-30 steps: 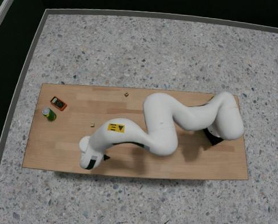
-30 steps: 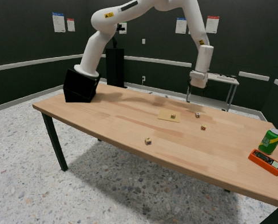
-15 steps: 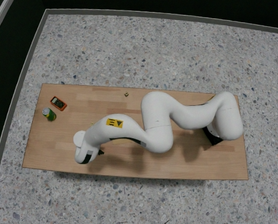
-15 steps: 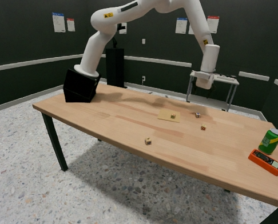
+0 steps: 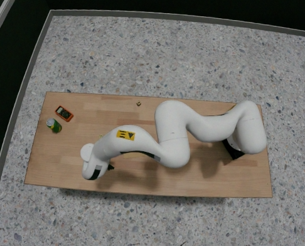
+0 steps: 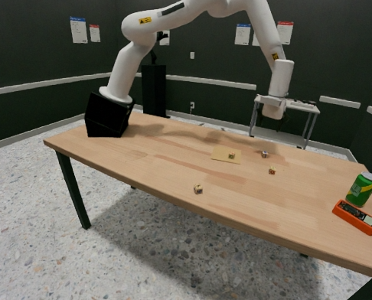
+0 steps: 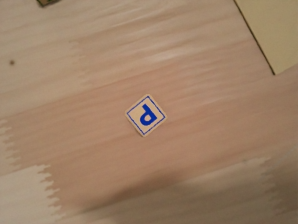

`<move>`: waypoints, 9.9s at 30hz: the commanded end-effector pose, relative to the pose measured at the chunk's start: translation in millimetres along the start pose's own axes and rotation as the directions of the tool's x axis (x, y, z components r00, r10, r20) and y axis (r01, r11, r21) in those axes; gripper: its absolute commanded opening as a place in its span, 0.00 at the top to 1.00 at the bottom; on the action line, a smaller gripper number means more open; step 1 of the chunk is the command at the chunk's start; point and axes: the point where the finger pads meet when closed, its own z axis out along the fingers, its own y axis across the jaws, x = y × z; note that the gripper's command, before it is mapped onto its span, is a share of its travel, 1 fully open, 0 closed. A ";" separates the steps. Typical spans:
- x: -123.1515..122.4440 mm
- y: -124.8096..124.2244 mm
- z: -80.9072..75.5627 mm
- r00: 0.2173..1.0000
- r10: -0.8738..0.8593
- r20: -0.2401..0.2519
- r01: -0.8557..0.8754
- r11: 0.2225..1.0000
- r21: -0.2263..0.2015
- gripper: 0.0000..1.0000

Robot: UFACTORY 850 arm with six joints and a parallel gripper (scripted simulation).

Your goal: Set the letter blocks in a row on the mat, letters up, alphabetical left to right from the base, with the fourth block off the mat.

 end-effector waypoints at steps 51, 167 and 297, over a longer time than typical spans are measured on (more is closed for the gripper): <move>140.6 103.2 -5.2 1.000 0.000 -0.001 0.000 1.000 0.001 0.00; 110.3 -86.8 -1.2 1.000 0.000 0.000 0.000 1.000 0.002 0.00; 210.0 72.6 -19.0 0.931 -0.366 -0.001 0.366 0.931 0.002 0.00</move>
